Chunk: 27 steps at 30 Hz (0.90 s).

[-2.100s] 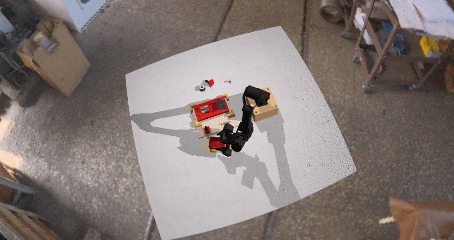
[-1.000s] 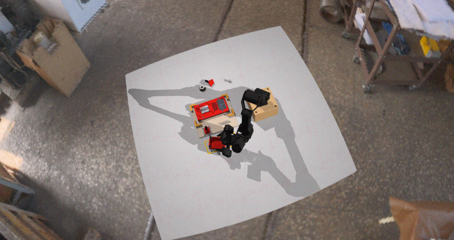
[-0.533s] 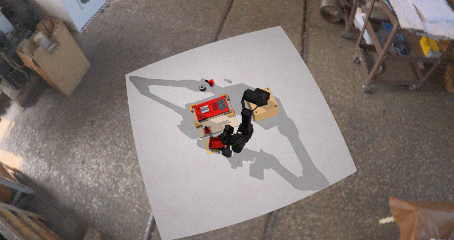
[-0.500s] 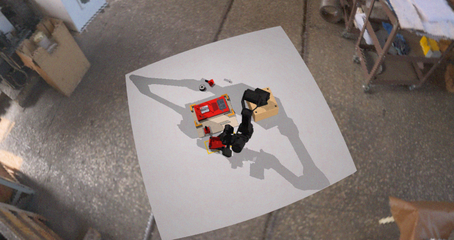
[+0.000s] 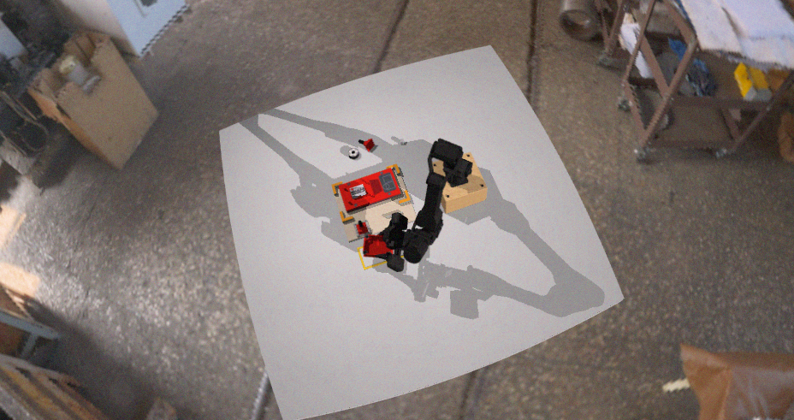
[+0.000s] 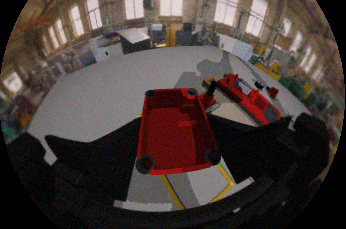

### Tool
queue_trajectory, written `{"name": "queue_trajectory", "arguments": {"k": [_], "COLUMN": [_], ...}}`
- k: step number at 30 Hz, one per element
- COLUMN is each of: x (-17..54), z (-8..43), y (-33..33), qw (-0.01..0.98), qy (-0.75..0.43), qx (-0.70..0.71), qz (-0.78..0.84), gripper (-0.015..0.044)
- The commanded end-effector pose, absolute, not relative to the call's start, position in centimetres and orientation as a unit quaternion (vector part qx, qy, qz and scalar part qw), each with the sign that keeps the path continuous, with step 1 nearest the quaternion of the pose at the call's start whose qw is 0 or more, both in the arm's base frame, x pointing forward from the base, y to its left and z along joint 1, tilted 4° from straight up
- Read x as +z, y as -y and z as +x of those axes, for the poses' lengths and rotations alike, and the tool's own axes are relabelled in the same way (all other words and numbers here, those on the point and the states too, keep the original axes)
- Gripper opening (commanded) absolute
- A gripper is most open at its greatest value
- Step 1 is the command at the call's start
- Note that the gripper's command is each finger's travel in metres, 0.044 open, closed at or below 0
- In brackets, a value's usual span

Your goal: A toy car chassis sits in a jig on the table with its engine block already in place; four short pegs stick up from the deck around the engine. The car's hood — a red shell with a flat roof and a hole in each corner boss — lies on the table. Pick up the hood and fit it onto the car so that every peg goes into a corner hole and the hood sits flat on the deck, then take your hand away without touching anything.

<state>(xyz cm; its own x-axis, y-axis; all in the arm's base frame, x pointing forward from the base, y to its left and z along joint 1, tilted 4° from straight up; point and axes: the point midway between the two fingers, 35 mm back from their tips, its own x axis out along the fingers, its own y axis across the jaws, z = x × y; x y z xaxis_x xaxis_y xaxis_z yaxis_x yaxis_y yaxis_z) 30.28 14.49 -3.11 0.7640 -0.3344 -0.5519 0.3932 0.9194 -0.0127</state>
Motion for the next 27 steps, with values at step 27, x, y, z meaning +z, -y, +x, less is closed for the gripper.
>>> {"name": "queue_trajectory", "arguments": {"k": [27], "x": [-0.2], "z": [30.4], "y": [-14.4], "qw": [0.932], "qy": [-0.314], "qx": [-0.136], "qz": [-0.123], "gripper": [0.0]}}
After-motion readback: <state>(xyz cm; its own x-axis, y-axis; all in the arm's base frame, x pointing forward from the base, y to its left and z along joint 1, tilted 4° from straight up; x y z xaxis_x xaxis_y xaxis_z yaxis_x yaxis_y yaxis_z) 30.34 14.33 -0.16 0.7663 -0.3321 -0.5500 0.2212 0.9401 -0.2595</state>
